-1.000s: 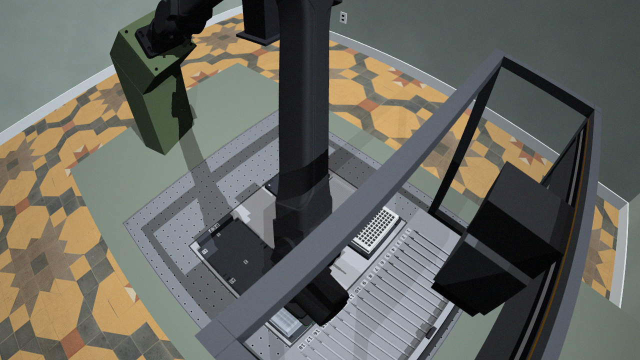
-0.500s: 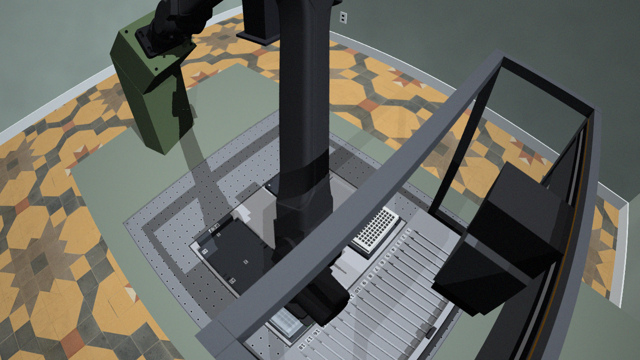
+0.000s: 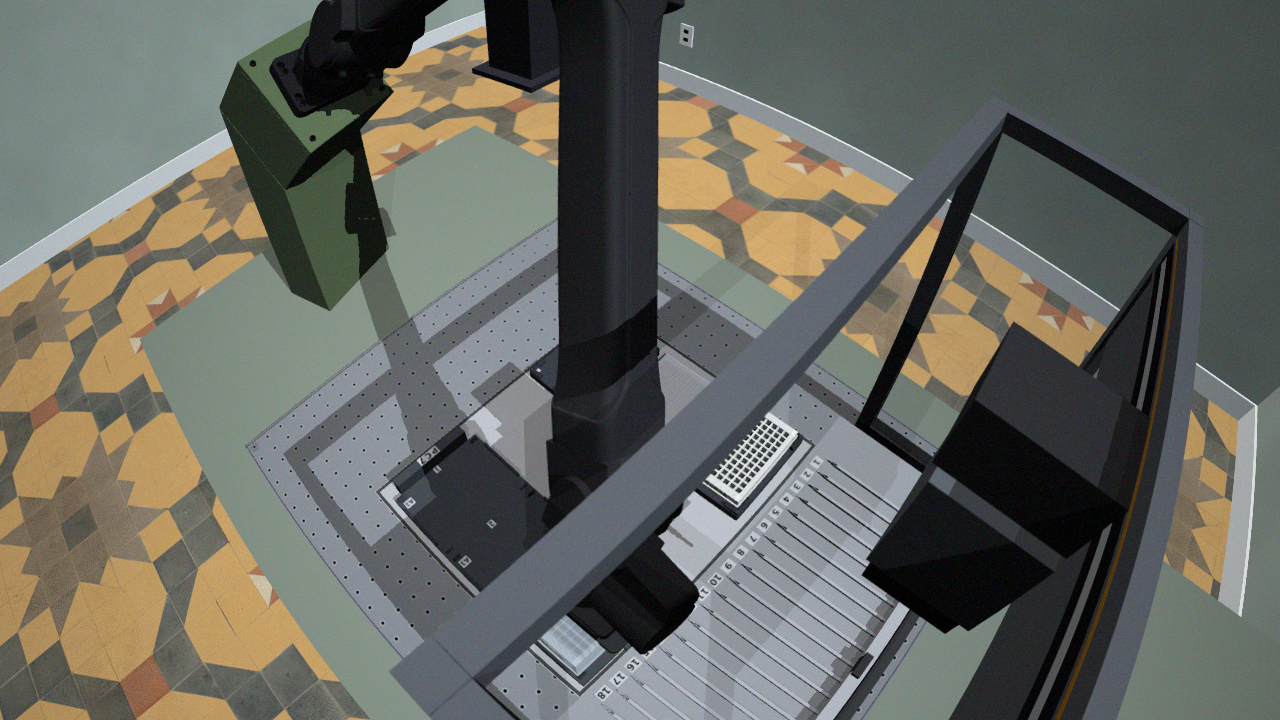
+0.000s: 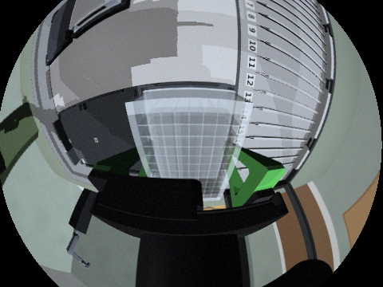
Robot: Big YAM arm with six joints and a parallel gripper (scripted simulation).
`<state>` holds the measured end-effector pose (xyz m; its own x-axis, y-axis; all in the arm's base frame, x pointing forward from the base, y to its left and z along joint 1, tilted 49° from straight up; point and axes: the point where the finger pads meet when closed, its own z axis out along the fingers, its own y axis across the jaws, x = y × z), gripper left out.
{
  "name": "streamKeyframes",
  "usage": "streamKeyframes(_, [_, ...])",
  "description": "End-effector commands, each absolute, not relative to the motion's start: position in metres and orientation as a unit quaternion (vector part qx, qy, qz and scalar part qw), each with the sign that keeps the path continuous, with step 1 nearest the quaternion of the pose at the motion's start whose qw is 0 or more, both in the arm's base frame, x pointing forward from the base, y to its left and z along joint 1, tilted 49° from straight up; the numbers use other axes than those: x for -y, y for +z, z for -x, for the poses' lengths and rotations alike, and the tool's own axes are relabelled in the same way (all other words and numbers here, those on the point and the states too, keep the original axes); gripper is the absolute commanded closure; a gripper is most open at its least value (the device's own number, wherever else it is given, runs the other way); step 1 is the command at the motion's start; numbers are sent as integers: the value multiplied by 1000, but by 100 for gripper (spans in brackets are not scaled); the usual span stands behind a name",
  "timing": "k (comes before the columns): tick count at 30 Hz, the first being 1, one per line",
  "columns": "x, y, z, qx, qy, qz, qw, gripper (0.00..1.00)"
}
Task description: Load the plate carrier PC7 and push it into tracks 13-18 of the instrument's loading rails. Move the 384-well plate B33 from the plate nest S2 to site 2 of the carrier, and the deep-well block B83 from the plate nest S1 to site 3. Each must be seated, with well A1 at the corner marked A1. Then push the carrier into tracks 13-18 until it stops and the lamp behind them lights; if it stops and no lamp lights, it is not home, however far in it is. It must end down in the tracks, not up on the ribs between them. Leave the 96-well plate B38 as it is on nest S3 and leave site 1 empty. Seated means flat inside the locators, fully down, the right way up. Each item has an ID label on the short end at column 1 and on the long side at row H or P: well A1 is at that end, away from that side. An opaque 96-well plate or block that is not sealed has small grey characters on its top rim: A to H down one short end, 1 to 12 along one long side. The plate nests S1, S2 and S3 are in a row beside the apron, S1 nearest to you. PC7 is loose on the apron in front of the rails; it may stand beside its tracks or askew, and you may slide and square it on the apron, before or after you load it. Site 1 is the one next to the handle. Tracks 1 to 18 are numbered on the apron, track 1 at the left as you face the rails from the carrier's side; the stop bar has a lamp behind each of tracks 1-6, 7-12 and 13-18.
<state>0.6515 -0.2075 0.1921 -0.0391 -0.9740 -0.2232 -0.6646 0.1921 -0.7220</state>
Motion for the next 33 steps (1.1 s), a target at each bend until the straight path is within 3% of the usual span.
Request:
streamKeyframes(1, [209,209,-665,-679,-234,594,363,100])
streamKeyframes(33, [207,202,-669,-680,-232,594,362,100])
